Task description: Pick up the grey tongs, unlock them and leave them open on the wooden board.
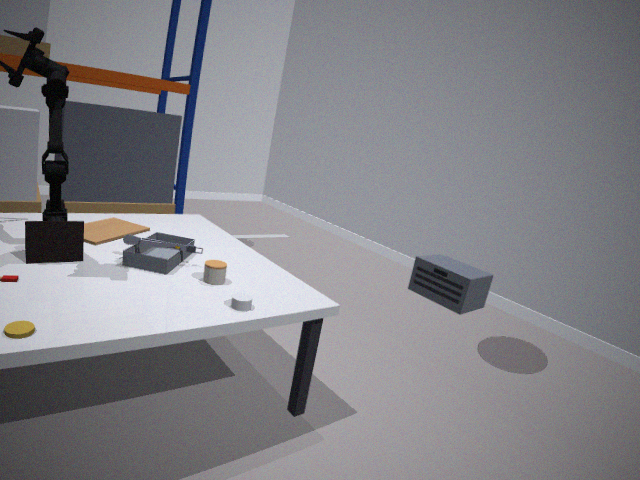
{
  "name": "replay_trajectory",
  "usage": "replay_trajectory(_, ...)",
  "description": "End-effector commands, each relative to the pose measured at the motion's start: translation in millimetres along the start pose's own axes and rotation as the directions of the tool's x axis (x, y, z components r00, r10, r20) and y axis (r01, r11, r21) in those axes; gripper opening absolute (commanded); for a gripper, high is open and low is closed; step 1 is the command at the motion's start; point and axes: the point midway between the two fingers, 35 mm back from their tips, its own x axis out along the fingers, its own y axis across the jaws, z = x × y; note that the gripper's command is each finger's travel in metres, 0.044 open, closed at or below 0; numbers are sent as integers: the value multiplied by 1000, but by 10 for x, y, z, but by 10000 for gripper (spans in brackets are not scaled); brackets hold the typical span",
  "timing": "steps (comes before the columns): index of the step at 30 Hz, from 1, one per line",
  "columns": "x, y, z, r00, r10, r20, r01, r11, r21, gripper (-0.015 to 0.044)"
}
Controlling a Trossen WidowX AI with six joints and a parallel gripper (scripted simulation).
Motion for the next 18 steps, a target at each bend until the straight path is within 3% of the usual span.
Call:
replay_trajectory(1, 9, 1, 15, 1000, 3, 0, -3, 1000, 2, 426)
replay_trajectory(18, 120, 111, 964, 990, 86, 114, -117, 946, 302, 440)
